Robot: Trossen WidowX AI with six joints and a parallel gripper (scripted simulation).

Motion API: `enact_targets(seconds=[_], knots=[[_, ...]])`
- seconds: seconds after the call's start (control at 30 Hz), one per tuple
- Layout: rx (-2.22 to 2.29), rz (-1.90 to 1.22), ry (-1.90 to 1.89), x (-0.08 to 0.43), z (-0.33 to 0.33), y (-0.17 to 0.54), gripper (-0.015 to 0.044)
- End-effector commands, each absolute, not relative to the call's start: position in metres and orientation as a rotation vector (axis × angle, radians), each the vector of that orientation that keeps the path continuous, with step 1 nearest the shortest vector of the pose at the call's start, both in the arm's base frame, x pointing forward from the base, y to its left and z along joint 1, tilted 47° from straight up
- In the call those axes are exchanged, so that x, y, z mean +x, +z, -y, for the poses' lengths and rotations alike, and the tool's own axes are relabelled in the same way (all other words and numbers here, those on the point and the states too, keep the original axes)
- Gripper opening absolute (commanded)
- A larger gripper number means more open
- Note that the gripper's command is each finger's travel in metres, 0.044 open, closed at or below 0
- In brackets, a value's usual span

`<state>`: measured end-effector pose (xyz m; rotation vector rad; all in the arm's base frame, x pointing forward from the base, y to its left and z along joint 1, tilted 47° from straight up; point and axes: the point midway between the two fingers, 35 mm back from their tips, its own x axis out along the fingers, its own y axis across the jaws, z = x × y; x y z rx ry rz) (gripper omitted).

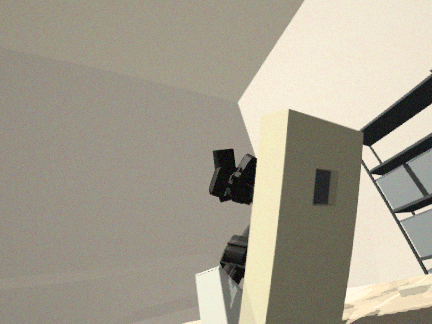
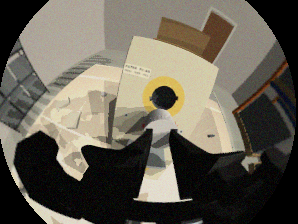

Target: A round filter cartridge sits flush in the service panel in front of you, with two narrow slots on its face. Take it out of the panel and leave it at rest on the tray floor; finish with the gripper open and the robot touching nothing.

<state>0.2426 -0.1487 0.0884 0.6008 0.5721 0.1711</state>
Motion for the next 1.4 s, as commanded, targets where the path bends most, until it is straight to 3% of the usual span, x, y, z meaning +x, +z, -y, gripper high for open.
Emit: enact_targets(seconds=[0.0, 0.33, 0.5, 0.9, 1.27, 1.37], knots=[[0.597, -0.566, 0.173, 0.237, 0.14, 0.081, 0.0], [0.597, -0.567, 0.173, 0.224, 0.119, 0.065, 0.0], [0.604, -0.574, 0.171, 0.227, 0.123, 0.068, 0.0117], [0.597, -0.567, 0.173, 0.225, 0.12, 0.066, 0.0117], [0.596, -0.566, 0.173, 0.258, 0.173, 0.109, 0.0117], [0.592, -0.567, 0.171, 0.258, 0.183, 0.118, 0.0196]])
